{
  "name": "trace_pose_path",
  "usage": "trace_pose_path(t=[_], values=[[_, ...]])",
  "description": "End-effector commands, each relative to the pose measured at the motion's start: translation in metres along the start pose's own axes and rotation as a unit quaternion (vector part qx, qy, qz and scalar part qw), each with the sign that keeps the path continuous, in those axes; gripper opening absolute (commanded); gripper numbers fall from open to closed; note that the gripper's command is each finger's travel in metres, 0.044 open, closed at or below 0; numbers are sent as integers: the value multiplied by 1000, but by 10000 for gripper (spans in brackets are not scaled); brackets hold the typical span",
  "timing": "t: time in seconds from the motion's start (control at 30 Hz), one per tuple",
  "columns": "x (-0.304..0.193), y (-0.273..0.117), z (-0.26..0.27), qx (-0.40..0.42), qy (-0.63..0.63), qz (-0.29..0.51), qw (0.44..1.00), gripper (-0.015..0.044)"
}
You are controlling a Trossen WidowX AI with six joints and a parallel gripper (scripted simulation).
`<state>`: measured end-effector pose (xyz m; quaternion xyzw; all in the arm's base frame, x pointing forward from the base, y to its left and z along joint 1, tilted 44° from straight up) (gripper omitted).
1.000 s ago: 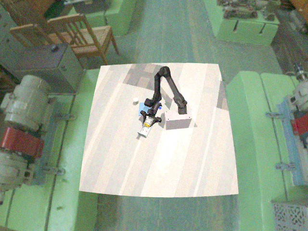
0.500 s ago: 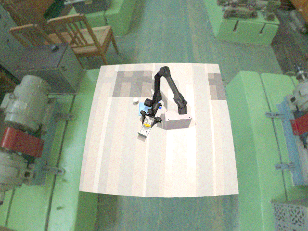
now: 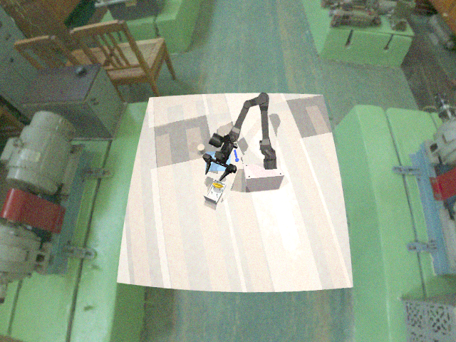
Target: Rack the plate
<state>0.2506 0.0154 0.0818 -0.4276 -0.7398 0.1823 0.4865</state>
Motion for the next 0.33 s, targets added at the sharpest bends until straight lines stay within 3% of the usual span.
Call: trace_pose_path(t=[0.0,0.3], values=[[6,-1,1,5,16,9,1000,400],[19,7,0,58,135,79,986,400]])
Point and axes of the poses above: the point midway between the two fingers, 35 mm back from their tips, its own y axis out along the fingers, its own z axis across the jaws, x = y × z, the point moved 9 cm from there along -y, back along the fingers, and after that the axes turned 9 degrees about -y, right-handed, at the moved point
